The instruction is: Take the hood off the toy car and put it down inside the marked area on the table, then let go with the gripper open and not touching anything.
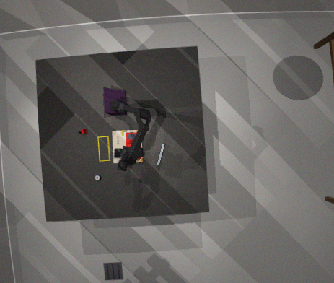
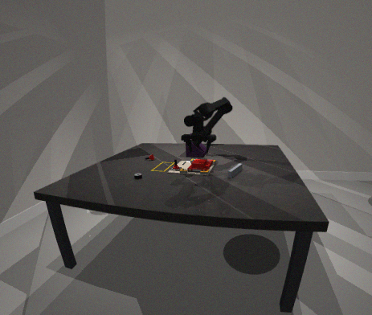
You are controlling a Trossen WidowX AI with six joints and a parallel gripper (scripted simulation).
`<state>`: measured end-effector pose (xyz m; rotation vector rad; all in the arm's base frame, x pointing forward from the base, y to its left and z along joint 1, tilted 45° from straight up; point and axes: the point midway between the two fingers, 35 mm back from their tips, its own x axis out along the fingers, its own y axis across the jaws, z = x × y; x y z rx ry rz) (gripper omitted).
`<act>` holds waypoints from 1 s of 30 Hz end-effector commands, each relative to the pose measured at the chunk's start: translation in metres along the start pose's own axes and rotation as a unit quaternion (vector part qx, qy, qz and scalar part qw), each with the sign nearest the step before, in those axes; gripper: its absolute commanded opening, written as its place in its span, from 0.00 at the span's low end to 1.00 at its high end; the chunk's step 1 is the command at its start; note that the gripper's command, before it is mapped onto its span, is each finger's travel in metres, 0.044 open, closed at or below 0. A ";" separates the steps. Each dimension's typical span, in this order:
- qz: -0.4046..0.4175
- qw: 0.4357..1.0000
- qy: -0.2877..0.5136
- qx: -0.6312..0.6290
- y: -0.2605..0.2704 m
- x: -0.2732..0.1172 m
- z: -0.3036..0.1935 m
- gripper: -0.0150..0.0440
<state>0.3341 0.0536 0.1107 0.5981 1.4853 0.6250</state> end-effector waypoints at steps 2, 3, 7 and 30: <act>0.002 1.000 0.002 0.003 0.000 0.007 -0.001 1.00; 0.002 1.000 0.002 0.003 0.000 0.008 -0.001 1.00; 0.002 1.000 0.002 0.003 0.000 0.011 -0.001 1.00; 0.003 1.000 0.002 0.003 0.001 0.033 -0.002 1.00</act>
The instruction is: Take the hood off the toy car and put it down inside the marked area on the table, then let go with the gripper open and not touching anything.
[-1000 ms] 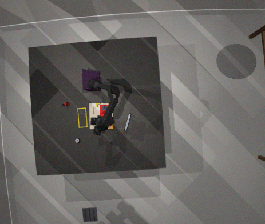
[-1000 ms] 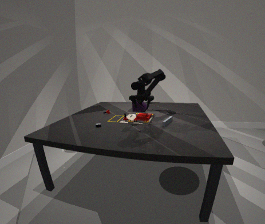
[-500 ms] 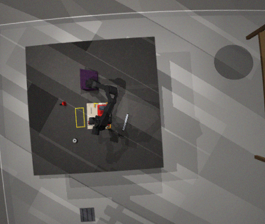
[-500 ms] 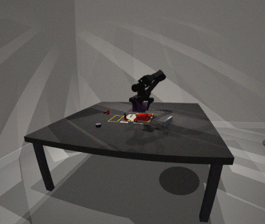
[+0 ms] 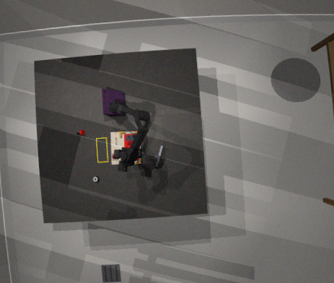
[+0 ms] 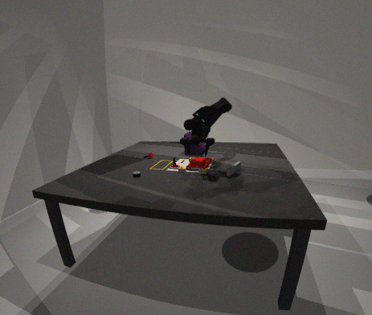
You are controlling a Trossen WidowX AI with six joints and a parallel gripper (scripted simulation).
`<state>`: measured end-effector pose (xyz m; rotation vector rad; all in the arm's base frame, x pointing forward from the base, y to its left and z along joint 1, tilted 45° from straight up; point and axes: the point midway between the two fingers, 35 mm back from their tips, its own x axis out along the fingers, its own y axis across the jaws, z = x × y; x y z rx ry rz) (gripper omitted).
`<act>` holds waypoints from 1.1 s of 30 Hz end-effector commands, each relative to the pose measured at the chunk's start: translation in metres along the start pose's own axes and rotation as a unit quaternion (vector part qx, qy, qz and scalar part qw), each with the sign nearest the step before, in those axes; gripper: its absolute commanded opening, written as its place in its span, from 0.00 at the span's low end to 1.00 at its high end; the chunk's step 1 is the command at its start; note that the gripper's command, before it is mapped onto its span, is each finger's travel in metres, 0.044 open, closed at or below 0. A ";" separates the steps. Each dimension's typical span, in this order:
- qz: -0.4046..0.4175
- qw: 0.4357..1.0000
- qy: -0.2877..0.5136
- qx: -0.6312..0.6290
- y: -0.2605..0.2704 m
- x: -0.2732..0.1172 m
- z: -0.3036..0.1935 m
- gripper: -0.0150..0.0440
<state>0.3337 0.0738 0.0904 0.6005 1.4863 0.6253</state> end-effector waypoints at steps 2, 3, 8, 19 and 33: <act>0.002 1.000 0.002 0.002 0.001 0.006 -0.001 1.00; 0.002 1.000 0.002 0.002 0.001 0.007 -0.002 1.00; 0.002 1.000 0.002 0.002 0.001 0.012 -0.002 1.00; 0.003 1.000 0.002 0.002 0.001 0.020 -0.003 1.00; 0.003 1.000 0.002 0.002 0.001 0.026 -0.003 1.00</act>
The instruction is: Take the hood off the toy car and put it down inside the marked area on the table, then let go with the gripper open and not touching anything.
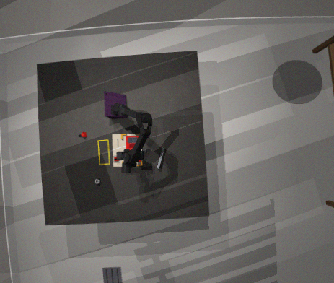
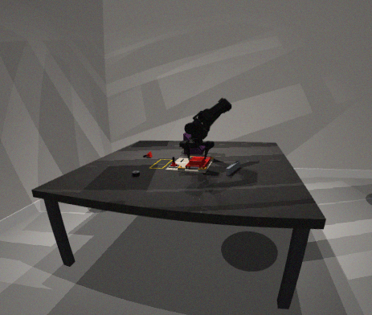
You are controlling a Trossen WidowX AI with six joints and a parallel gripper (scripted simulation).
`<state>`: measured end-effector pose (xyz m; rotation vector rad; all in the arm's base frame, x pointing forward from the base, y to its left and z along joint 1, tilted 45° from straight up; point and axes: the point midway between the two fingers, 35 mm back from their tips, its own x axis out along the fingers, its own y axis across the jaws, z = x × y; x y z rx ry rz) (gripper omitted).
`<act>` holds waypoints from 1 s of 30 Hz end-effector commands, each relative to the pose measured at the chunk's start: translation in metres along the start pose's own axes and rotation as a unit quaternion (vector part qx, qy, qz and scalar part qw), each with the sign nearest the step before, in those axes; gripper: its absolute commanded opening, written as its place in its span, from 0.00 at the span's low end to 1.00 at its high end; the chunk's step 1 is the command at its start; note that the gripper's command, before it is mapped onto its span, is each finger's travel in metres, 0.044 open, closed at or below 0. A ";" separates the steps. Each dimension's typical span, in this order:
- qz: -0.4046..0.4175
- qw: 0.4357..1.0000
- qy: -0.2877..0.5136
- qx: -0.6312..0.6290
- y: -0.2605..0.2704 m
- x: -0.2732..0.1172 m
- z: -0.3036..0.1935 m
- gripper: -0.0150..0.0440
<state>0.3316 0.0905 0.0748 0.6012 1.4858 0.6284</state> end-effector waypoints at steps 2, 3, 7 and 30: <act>0.002 1.000 0.001 0.003 0.000 0.004 -0.001 1.00; 0.002 1.000 0.001 0.003 0.000 0.004 -0.001 1.00; 0.002 1.000 0.001 0.003 0.000 0.006 -0.001 1.00; 0.000 1.000 0.000 0.000 0.000 0.013 0.000 0.87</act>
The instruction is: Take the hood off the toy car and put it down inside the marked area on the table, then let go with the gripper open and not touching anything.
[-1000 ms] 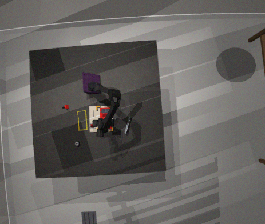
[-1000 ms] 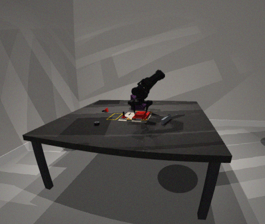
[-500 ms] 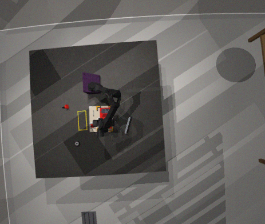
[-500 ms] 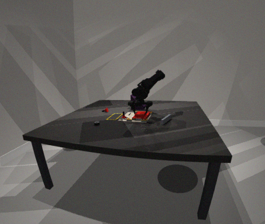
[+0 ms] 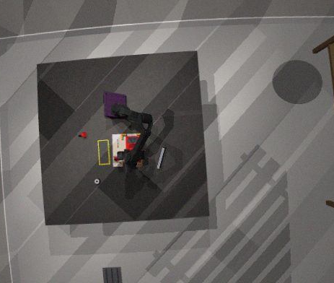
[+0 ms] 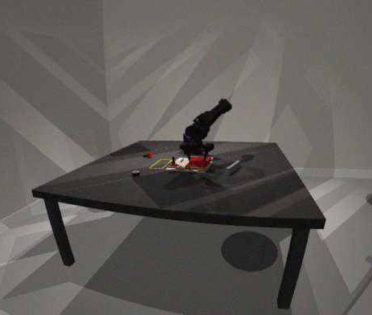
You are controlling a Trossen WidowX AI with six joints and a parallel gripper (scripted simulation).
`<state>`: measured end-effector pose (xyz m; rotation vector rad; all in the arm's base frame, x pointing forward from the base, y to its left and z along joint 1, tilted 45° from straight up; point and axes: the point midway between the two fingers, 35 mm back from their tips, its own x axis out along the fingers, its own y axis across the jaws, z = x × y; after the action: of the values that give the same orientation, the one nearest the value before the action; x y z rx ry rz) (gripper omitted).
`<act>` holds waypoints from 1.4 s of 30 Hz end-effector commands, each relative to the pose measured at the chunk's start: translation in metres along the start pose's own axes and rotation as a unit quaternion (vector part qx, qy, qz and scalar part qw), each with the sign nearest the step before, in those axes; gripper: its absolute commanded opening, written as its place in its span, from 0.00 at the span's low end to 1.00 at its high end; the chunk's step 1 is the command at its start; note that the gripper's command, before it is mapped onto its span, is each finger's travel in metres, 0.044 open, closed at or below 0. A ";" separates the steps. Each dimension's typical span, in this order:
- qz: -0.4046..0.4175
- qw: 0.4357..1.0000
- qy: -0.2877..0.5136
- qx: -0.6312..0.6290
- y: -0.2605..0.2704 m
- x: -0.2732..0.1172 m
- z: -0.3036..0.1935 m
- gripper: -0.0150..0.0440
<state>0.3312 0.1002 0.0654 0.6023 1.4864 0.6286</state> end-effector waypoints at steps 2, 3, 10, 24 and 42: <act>0.000 1.000 0.000 0.000 0.000 0.000 0.000 0.81; 0.000 1.000 0.000 0.000 0.000 0.000 0.000 0.80; 0.000 1.000 0.000 0.000 0.000 0.000 0.000 0.72; 0.000 1.000 0.000 0.000 0.000 -0.008 0.001 0.25; 0.000 1.000 0.000 0.000 0.000 -0.019 0.001 0.25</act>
<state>0.3318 0.0879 0.0768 0.6092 1.4875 0.6263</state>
